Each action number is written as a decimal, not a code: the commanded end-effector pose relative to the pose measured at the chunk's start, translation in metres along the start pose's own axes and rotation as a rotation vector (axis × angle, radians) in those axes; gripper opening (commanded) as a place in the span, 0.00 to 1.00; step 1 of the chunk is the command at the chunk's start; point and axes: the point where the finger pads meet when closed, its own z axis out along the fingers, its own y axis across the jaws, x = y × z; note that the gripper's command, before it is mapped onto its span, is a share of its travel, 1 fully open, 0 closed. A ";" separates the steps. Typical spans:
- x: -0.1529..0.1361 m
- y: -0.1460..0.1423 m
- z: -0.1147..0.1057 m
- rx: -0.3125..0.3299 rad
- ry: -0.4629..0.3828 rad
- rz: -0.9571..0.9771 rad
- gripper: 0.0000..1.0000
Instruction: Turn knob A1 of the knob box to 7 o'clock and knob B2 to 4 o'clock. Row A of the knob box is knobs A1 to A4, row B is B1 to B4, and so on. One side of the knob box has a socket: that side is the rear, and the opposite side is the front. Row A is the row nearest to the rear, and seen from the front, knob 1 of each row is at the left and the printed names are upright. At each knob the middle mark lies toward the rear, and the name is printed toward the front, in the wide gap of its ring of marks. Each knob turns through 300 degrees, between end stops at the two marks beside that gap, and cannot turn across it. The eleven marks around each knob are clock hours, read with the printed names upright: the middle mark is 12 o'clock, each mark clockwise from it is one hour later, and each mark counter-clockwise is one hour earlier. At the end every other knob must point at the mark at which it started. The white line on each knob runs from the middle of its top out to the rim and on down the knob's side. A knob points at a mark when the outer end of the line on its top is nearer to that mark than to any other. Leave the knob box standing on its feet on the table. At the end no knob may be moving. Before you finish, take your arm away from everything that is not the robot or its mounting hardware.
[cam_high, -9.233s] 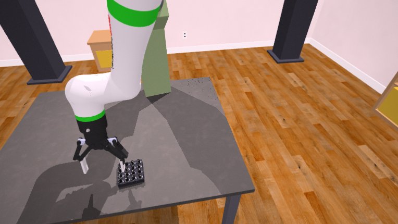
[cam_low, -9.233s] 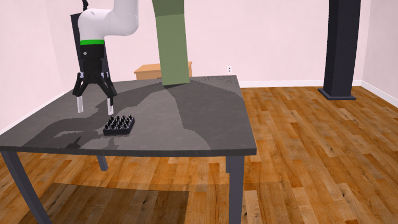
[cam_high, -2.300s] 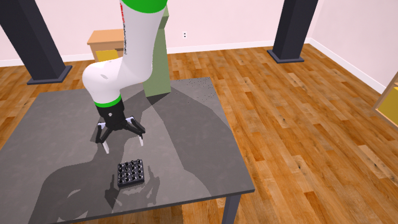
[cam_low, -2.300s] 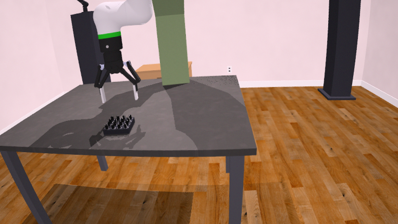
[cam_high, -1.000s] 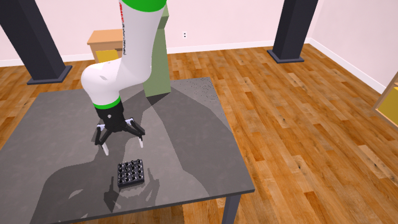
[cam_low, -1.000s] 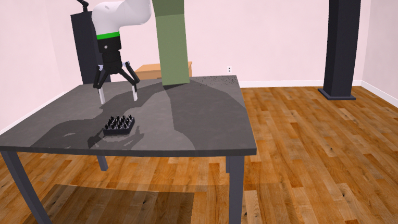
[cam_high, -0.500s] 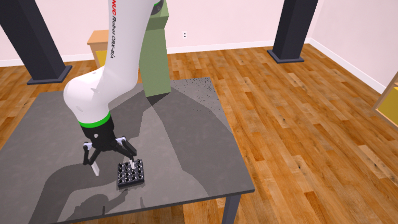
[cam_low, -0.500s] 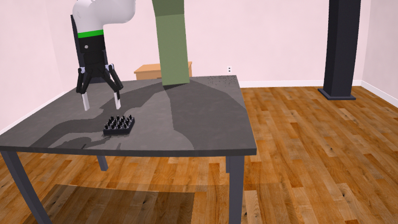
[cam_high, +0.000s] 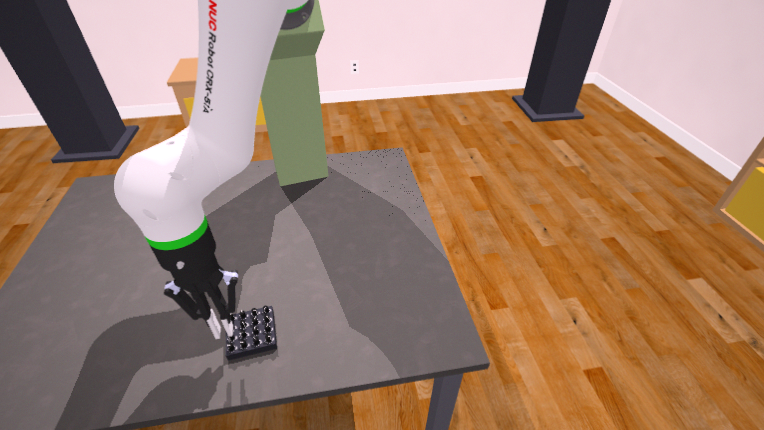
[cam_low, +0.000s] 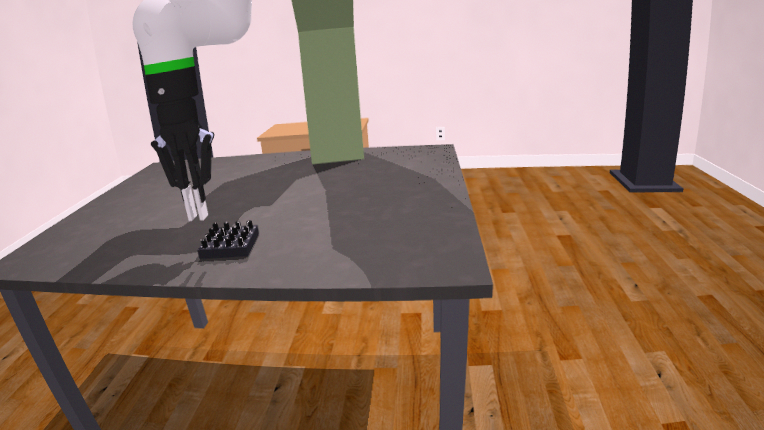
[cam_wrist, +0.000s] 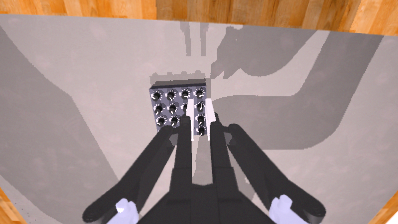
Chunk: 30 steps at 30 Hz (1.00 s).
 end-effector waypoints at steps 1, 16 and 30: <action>0.000 0.000 0.000 0.000 0.000 0.000 0.12; 0.000 0.000 0.000 0.000 0.000 0.000 0.12; 0.000 0.000 0.002 0.000 0.000 0.000 0.12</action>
